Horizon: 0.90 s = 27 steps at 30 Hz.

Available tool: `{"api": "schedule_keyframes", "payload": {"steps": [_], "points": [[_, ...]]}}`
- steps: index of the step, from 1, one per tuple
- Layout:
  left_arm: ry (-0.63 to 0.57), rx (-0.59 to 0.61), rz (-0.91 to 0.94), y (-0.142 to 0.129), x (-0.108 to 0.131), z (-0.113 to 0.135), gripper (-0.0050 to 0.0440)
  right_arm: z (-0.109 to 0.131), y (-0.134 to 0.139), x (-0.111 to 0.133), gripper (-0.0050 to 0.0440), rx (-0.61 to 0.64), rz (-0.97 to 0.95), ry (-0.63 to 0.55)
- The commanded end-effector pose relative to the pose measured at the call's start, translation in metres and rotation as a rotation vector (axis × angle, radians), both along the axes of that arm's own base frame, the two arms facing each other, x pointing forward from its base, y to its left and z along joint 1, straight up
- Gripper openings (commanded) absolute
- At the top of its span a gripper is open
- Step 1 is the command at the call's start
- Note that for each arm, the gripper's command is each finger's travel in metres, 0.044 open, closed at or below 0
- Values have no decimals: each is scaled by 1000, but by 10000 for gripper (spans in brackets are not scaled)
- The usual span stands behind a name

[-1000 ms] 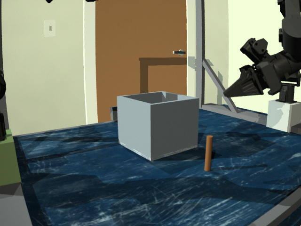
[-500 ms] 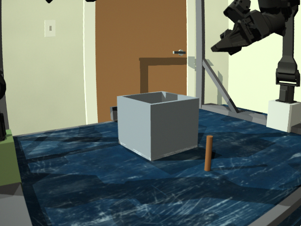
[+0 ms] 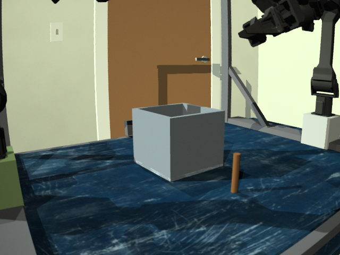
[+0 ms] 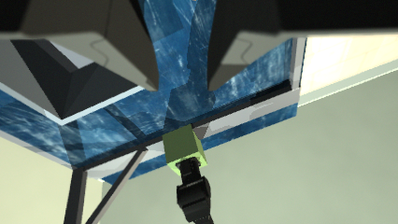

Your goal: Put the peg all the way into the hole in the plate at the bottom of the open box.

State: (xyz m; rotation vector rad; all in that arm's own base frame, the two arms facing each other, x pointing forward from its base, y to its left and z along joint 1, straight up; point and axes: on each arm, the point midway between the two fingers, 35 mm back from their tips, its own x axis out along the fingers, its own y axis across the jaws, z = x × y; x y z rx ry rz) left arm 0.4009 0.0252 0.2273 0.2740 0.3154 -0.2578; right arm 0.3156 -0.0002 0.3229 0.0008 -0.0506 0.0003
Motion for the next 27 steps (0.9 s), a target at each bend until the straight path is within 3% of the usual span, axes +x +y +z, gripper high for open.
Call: {"api": "schedule_keyframes", "payload": {"steps": [1, 9, 15, 18, 21, 27], "points": [[1, 0, -4, 0, -1, 0, 126, 8, 0, -1, 125, -4, -1, -17], [-57, -11, 24, -6, -10, 20, 126, 11, -4, 10, 125, -41, -7, 16], [-173, -89, 123, -17, -37, 54, 126, -6, -18, 40, 125, -161, -27, 178], [-164, -88, 132, -15, -33, 52, 126, -12, -18, 40, 125, -169, -25, 197], [-221, -139, 164, -22, -51, 64, 126, -16, -29, 57, 125, -229, -34, 271], [-352, -268, 251, -25, -82, 93, 126, -52, -55, 89, 125, -368, -8, 503]]}}
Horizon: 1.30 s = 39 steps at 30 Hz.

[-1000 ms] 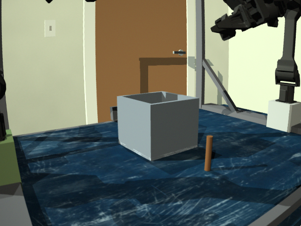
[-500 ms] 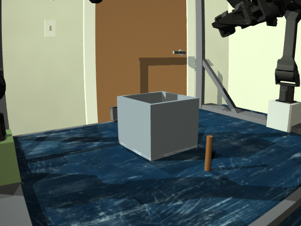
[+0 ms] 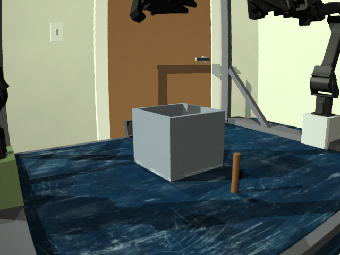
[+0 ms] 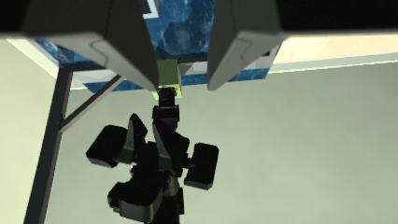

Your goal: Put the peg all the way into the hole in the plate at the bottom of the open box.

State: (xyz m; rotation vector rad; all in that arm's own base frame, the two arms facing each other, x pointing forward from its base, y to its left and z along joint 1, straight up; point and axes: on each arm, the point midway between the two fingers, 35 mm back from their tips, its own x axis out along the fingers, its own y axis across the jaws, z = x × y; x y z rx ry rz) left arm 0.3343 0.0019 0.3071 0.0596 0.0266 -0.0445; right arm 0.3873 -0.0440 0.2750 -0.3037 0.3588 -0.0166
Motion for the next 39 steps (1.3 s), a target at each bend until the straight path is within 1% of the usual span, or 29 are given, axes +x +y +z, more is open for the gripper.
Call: {"api": "schedule_keyframes", "payload": {"steps": [1, 5, 7, 8, 9, 11, 13, 19, 22, 25, 29, 34, 36, 39], "points": [[-73, -61, 47, -2, -18, 15, 126, -11, -16, 22, 125, -77, 21, 135], [-82, -73, 53, -2, -20, 16, 126, -36, -34, 37, 125, -135, 53, 277], [-82, -73, 53, -2, -20, 16, 126, -36, -34, 37, 125, -135, 53, 277], [-75, -61, 49, -1, -17, 17, 126, -38, -31, 32, 125, -133, 50, 278], [-65, -52, 41, -2, -17, 13, 126, -41, -35, 38, 125, -139, 58, 298], [-79, -51, 36, -3, -21, 17, 126, -49, -46, 45, 125, -161, 72, 349], [-78, -51, 37, -3, -20, 16, 126, -64, -57, 51, 125, -185, 98, 425], [-76, -53, 38, -3, -20, 16, 126, -112, -85, 58, 125, -222, 198, 640], [-76, -53, 38, -3, -20, 16, 126, -133, -97, 59, 125, -225, 251, 725], [-75, -53, 39, -3, -20, 16, 126, -132, -95, 55, 125, -228, 250, 729], [-76, -53, 38, -3, -20, 16, 126, -159, -114, 58, 125, -220, 324, 822], [-76, -53, 38, -3, -20, 16, 126, -198, -134, 47, 125, -189, 446, 959], [-76, -53, 38, -3, -20, 16, 126, -207, -137, 43, 125, -175, 480, 988], [-76, -53, 38, -3, -20, 16, 126, -216, -140, 40, 125, -163, 514, 1013]]}}
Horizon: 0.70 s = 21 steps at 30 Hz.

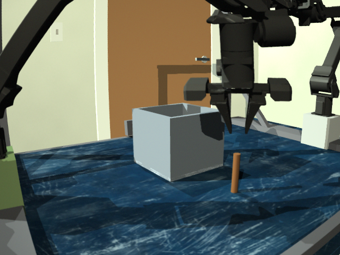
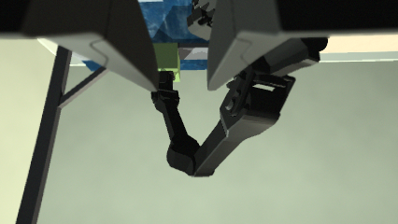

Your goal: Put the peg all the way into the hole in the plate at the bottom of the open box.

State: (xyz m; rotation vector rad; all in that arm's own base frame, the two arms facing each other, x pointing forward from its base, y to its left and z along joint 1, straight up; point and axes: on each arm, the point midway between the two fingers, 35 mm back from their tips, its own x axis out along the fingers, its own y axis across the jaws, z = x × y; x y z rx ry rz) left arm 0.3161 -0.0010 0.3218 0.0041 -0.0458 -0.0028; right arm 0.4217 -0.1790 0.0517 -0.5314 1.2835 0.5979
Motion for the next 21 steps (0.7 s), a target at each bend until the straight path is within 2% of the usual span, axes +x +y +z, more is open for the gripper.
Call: {"api": "schedule_keyframes", "payload": {"steps": [1, 5, 7, 8, 9, 16, 17, 19, 20, 21], "points": [[-4, 4, -2, 0, -2, 1, 126, 8, -5, 6, 125, 8, 38, 5], [-4, 4, -2, 0, -2, 1, 126, 4, -6, 4, 125, 15, 41, 16], [-4, 4, -2, 0, -2, 1, 126, 22, -4, 6, 125, -9, 34, -22], [-4, 4, -2, 0, -2, 1, 126, 10, -6, 8, 125, -2, 29, -4], [-4, 4, -2, 0, -2, 1, 126, 9, -6, 8, 125, -2, 29, -3], [-4, 4, -2, 0, -2, 1, 126, 9, -6, 8, 125, -3, 30, -5], [-4, 4, -2, 0, -2, 1, 126, 9, 2, -1, 125, 16, 31, 7], [-4, 4, -2, 0, -2, 1, 126, 9, 2, -1, 125, 16, 31, 7], [-3, 4, -1, 0, -2, 1, 126, 10, 1, 0, 125, 13, 31, -3], [-4, 4, -2, 0, -2, 1, 126, 22, -4, 9, 125, -8, 30, -42]]}}
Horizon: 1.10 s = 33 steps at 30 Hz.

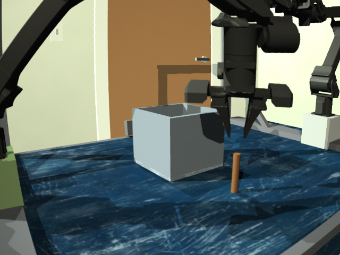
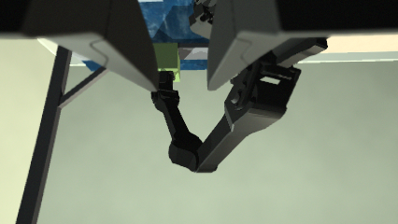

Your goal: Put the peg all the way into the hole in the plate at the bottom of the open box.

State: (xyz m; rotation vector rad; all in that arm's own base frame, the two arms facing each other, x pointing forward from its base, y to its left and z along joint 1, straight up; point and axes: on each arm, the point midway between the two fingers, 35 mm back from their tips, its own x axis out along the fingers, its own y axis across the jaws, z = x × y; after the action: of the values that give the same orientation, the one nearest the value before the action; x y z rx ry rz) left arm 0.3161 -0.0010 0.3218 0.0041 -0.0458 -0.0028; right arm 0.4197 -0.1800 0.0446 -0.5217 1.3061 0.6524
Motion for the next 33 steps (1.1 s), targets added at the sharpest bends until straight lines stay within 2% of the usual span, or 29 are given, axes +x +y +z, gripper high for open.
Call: {"api": "schedule_keyframes", "payload": {"steps": [1, 4, 7, 8, 11, 15, 21, 29, 32, 33], "points": [[-4, 4, -2, 0, -2, 1, 126, 29, -4, 11, 125, -32, 0, -79], [-4, 4, -2, 0, -2, 1, 126, 29, -4, 10, 125, -32, -1, -75], [-4, 4, -2, 0, -2, 1, 126, 16, -3, 7, 125, -17, -1, -46], [-4, 4, -2, 0, -2, 1, 126, 2, 1, 4, 125, -7, -1, -24], [-4, 4, -2, 0, -2, 1, 126, -4, 2, 4, 125, -7, -1, -21], [-4, 4, -2, 0, -2, 1, 126, -1, 1, 6, 125, -11, -1, -28], [-4, 4, -2, 0, -2, 1, 126, -17, 3, 6, 125, -10, -1, -18], [-4, 4, -2, 0, -2, 1, 126, -28, 4, 8, 125, -15, -2, -19], [-4, 4, -2, 0, -2, 1, 126, -24, 3, 10, 125, -17, -2, -28], [-3, 4, -1, 0, -2, 1, 126, -31, 5, 9, 125, -13, -1, -21]]}}
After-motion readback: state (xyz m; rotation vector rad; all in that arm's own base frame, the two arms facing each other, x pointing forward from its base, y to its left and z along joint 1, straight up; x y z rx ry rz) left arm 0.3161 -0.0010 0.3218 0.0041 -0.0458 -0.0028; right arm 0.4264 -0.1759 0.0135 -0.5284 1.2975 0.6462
